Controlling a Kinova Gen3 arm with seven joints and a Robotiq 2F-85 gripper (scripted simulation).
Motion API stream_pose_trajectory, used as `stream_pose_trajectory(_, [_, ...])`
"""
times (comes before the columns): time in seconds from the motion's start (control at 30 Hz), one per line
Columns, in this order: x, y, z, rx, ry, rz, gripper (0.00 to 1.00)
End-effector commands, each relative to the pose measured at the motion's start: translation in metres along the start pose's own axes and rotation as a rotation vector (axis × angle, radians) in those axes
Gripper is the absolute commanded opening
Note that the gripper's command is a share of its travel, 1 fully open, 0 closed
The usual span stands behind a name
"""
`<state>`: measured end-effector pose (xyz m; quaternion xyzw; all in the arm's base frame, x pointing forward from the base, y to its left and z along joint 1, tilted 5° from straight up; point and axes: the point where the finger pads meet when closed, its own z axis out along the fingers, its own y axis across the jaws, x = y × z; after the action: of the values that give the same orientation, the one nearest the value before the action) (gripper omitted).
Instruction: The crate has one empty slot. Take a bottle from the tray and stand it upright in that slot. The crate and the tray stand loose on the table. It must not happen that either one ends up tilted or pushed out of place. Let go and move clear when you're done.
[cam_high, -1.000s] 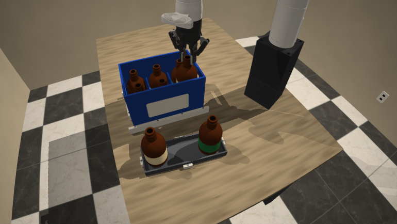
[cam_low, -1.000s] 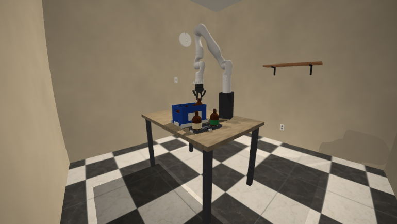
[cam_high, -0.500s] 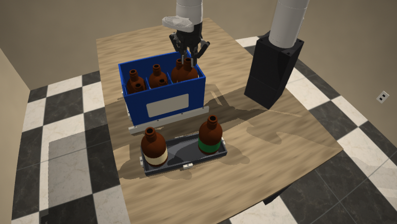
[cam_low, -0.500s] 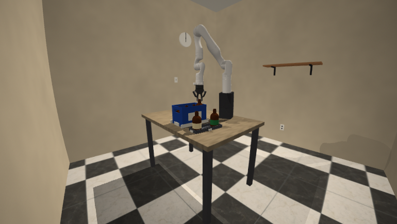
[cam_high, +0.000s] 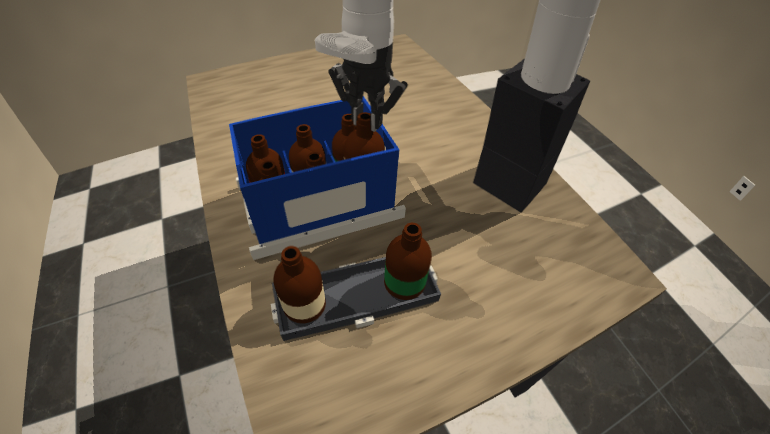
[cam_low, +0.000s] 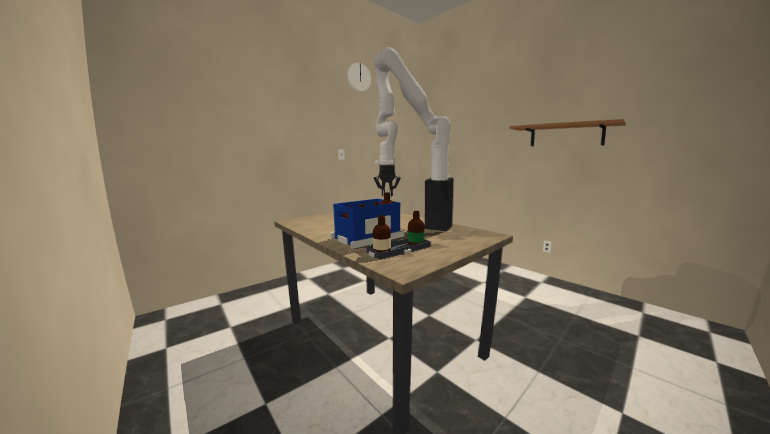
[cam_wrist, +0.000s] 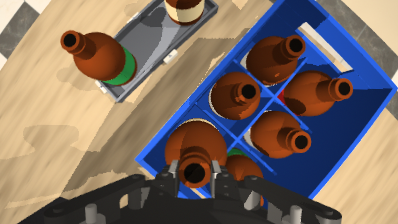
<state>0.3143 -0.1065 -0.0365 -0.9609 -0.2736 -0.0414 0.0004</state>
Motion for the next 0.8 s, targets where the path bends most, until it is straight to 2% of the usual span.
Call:
stream_pose_trajectory(0.0, [-0.0001,-0.0011,0.0004,0.000,0.001,0.005,0.00])
stream_pose_trajectory(0.77, [-0.0001,-0.0011,0.0004,0.000,0.001,0.005,0.00])
